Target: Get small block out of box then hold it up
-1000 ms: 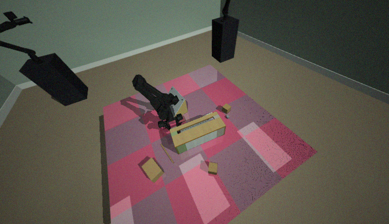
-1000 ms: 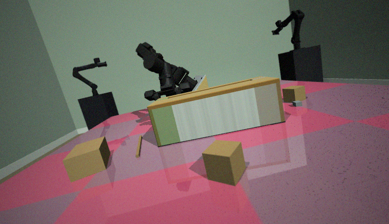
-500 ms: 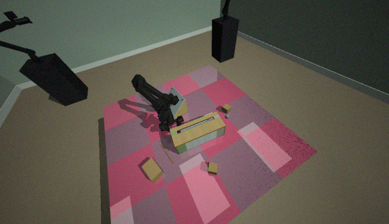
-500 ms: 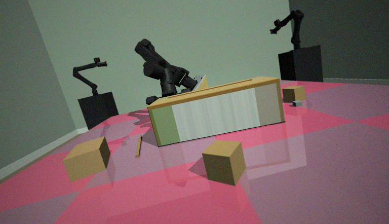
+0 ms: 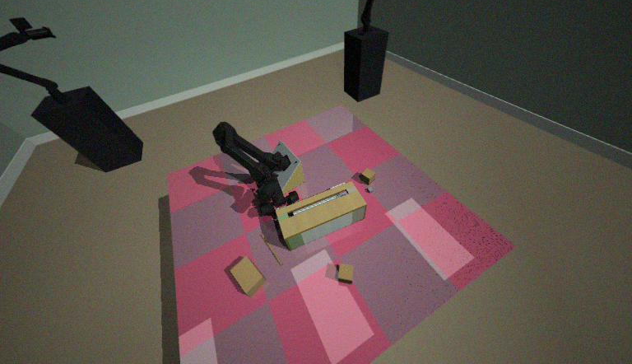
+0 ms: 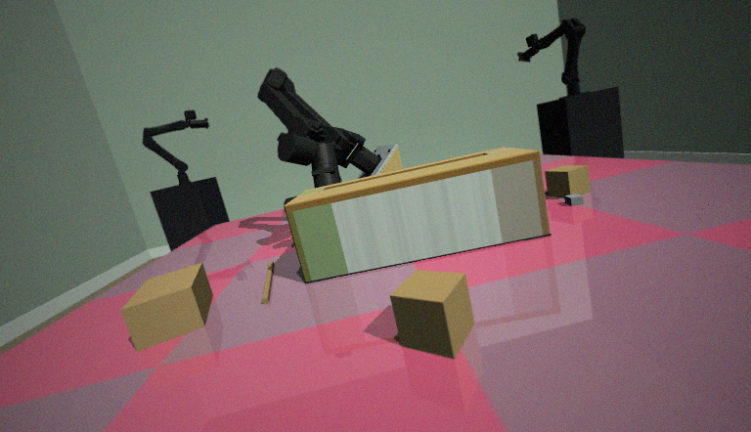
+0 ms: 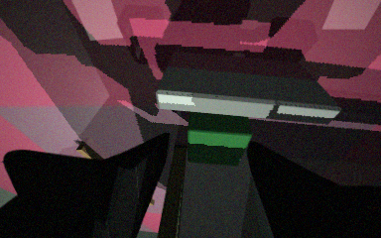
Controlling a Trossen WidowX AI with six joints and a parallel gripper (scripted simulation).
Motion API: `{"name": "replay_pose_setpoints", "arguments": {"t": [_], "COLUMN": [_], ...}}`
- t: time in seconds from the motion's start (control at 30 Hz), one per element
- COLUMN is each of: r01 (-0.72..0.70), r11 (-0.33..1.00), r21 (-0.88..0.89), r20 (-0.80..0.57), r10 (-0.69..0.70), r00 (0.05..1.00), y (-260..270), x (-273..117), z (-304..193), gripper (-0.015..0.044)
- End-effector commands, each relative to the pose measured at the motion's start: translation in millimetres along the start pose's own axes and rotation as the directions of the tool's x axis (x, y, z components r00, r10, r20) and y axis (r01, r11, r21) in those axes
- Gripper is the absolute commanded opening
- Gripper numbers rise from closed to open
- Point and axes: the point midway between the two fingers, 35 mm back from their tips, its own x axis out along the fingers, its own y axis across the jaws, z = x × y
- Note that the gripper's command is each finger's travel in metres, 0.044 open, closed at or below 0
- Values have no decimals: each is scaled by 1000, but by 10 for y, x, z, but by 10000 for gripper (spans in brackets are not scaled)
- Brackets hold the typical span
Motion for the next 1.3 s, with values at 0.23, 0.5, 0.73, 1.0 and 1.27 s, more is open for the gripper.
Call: {"name": "replay_pose_setpoints", "arguments": {"t": [0.23, 0.5, 0.73, 1.0, 1.27], "r01": [2, 7, 11, 6, 12], "r11": [1000, 1000, 1000, 1000, 999], "r21": [-6, -8, -2, 0, -36], "r20": [1, 4, 8, 4, 7], "r10": [-2, -7, -11, -6, -12], "r00": [1000, 1000, 1000, 1000, 1000], "y": [-9, -15, -31, -15, -37], "x": [44, 13, -173, -442, -528], "z": [50, 24, -97, -201, -208], "gripper": [101, 0, 0, 0, 0]}}
